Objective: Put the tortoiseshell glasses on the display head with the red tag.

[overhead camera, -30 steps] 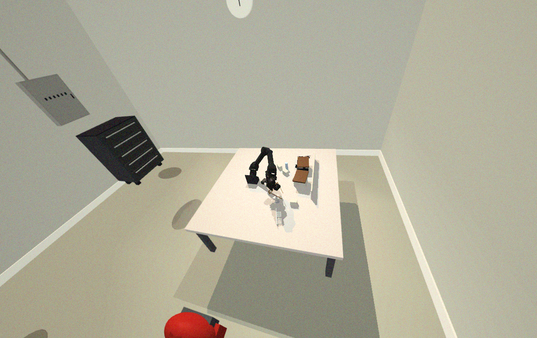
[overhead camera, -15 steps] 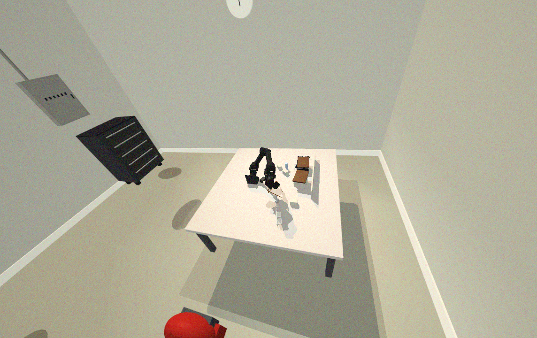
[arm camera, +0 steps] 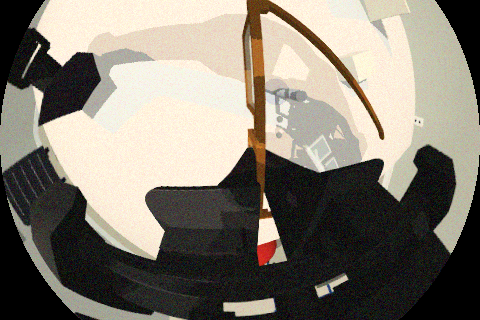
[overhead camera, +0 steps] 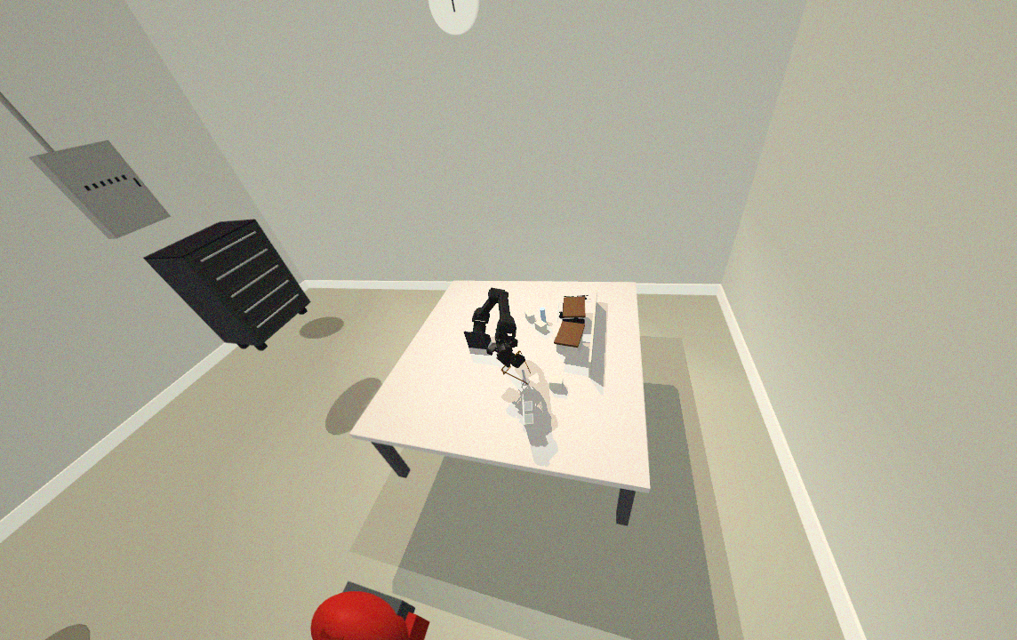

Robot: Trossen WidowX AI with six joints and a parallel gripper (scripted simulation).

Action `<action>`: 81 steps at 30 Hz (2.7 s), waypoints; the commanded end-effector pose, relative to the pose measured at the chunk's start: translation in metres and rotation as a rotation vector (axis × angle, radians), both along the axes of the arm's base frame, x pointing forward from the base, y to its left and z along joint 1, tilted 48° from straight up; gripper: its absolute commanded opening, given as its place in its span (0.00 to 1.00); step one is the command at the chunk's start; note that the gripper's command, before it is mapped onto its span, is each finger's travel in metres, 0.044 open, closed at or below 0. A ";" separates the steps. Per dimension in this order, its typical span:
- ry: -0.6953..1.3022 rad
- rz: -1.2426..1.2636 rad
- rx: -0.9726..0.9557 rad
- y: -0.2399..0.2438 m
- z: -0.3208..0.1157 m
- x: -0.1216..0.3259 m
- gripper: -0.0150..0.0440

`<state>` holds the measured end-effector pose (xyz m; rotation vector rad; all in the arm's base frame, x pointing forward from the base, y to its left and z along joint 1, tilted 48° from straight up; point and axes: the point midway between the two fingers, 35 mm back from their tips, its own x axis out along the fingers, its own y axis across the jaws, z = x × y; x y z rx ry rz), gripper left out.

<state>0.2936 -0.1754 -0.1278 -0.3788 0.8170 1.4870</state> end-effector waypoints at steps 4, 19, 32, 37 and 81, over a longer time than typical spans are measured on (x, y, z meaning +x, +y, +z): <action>-0.010 0.007 -0.008 -0.005 -0.001 0.002 0.25; -0.011 0.006 -0.007 0.030 -0.035 -0.002 0.25; -0.011 0.007 -0.007 0.035 -0.045 -0.010 0.25; -0.011 0.007 -0.007 0.033 -0.046 -0.012 0.25; -0.010 0.007 -0.010 0.010 -0.066 -0.035 0.25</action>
